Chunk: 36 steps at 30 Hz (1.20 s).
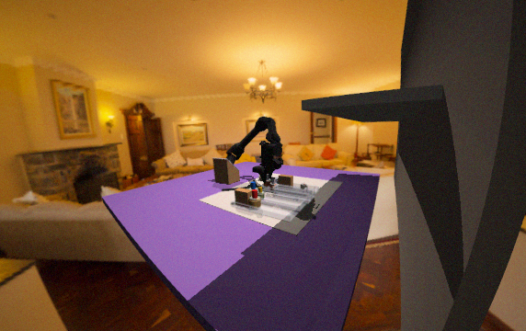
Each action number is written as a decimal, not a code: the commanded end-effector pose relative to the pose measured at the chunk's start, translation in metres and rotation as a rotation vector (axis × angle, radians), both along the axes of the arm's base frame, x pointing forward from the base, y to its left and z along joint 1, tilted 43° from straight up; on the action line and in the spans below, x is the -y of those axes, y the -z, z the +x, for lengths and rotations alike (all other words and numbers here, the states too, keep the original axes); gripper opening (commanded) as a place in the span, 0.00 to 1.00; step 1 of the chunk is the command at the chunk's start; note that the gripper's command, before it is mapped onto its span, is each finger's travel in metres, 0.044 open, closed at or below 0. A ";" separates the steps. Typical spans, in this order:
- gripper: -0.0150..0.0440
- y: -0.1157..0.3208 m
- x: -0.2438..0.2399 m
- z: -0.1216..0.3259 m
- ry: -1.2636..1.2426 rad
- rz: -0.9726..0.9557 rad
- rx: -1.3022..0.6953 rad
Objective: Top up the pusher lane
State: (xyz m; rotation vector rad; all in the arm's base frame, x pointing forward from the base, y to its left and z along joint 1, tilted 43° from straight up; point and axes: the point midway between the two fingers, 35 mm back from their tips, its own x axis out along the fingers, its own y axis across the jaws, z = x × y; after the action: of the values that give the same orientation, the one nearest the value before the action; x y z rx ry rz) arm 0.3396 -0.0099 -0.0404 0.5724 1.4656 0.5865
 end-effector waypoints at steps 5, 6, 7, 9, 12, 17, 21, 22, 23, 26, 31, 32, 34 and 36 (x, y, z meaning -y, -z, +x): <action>0.25 0.000 -0.002 0.006 0.007 0.006 0.025; 0.25 0.000 -0.002 0.006 0.007 0.006 0.025; 0.25 0.000 -0.002 0.006 0.007 0.006 0.025; 0.25 0.001 -0.003 0.006 0.007 0.006 0.025; 0.25 0.001 -0.003 0.006 0.007 0.007 0.025; 0.25 0.003 -0.005 0.006 0.007 0.007 0.025; 0.25 0.004 -0.006 0.006 0.007 0.007 0.025; 0.25 0.004 -0.006 0.006 0.007 0.007 0.025; 0.25 0.004 -0.006 0.006 0.007 0.007 0.025; 0.25 0.005 -0.007 0.005 0.007 0.007 0.025; 0.25 0.007 -0.008 0.005 0.007 0.007 0.025; 0.25 0.007 -0.009 0.005 0.007 0.007 0.025; 0.25 0.007 -0.009 0.005 0.007 0.007 0.025; 0.25 0.008 -0.010 0.005 0.007 0.007 0.025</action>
State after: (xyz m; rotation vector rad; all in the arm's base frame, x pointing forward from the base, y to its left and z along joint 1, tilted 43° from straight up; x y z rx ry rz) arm 0.3395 -0.0010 -0.0498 0.5717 1.4606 0.5869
